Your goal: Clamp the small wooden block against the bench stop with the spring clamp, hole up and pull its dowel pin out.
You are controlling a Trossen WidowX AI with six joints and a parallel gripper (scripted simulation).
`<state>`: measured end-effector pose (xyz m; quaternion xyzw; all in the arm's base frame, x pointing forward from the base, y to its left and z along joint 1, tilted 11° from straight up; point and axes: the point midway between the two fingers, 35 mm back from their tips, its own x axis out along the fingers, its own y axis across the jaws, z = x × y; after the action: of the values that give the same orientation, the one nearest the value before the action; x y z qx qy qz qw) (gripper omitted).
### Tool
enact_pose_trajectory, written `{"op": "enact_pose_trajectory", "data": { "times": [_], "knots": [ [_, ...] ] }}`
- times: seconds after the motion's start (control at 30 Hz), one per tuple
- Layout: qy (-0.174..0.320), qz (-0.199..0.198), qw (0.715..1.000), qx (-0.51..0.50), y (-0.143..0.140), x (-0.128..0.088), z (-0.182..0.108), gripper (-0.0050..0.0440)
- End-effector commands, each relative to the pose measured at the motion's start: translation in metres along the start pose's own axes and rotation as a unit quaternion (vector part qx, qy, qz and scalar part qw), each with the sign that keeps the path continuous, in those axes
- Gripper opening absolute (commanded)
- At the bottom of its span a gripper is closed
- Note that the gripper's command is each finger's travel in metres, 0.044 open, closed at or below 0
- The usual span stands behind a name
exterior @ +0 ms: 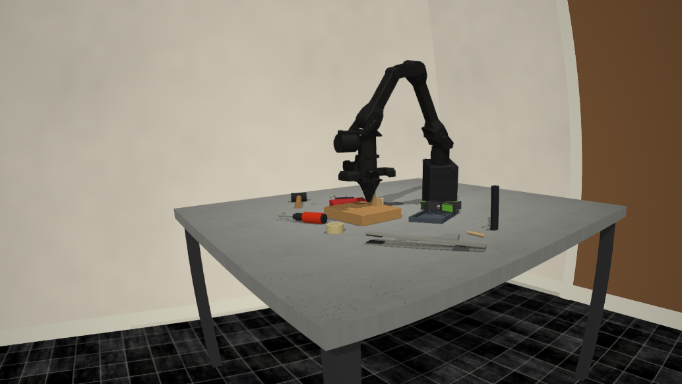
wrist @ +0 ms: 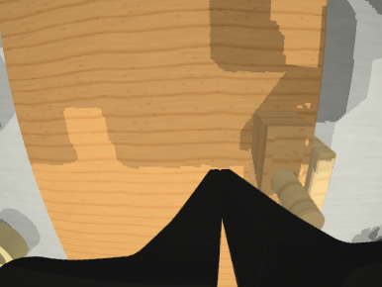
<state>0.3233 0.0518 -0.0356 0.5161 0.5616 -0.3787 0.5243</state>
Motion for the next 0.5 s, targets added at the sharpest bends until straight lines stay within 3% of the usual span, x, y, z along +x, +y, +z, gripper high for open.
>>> {"op": "enact_pose_trajectory", "data": {
  "times": [0.0, 0.47],
  "knots": [
    [0.0, 0.0, 1.0, 0.0, 0.0, -0.002, 0.0, 0.0],
    [0.0, -0.005, 1.0, 0.001, 0.002, -0.039, 0.0, 0.0]
  ]
}}
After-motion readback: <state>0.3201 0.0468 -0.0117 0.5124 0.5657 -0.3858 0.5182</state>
